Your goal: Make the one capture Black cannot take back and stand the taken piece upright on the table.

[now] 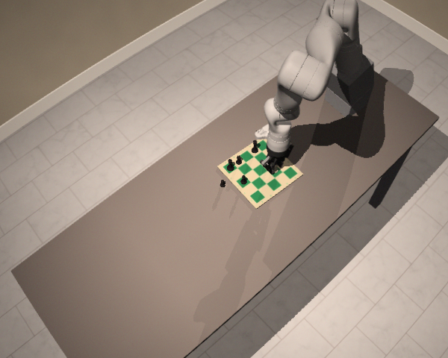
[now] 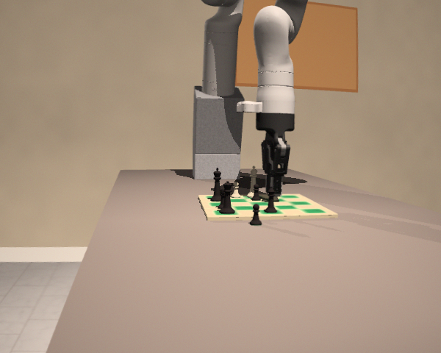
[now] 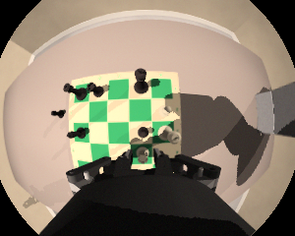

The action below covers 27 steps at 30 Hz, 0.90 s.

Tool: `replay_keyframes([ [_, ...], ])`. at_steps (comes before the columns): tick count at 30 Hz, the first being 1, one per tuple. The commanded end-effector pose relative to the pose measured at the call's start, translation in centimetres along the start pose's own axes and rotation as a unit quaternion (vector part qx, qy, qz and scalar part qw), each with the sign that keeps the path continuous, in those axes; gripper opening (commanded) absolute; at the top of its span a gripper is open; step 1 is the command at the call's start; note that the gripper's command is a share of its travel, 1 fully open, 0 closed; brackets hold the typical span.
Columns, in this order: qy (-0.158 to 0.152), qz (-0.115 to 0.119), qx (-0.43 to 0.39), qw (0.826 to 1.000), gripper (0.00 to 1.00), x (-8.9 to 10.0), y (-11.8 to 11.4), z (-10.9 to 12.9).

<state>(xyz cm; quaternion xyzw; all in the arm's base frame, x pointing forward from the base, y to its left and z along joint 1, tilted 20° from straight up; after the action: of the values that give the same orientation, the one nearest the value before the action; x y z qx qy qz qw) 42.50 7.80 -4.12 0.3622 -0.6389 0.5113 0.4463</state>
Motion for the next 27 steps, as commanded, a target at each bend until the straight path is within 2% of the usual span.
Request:
replay_keyframes([
  [1, 0.0, 0.0, 0.0, 1.0, 0.37, 0.04, -0.03, -0.02],
  [18, 0.0, 0.0, 0.0, 1.0, 0.37, 0.04, -0.03, -0.02],
  [19, 0.0, 0.0, 0.0, 1.0, 0.0, 0.04, -0.03, -0.02],
  [27, 0.0, 0.0, 0.0, 1.0, 0.0, 0.04, -0.03, -0.02],
])
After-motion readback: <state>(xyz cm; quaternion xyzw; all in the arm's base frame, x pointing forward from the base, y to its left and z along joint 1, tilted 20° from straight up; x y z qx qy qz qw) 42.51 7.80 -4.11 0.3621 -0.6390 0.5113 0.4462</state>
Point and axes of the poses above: the point where the finger pads meet when closed, its own x axis back along the fingers, its own y axis across the jaws, z = x × y, the point moved 3 cm from there along x, back along the fingers, and after that the axes turned 14 degrees about -x, right-handed, at the moved point
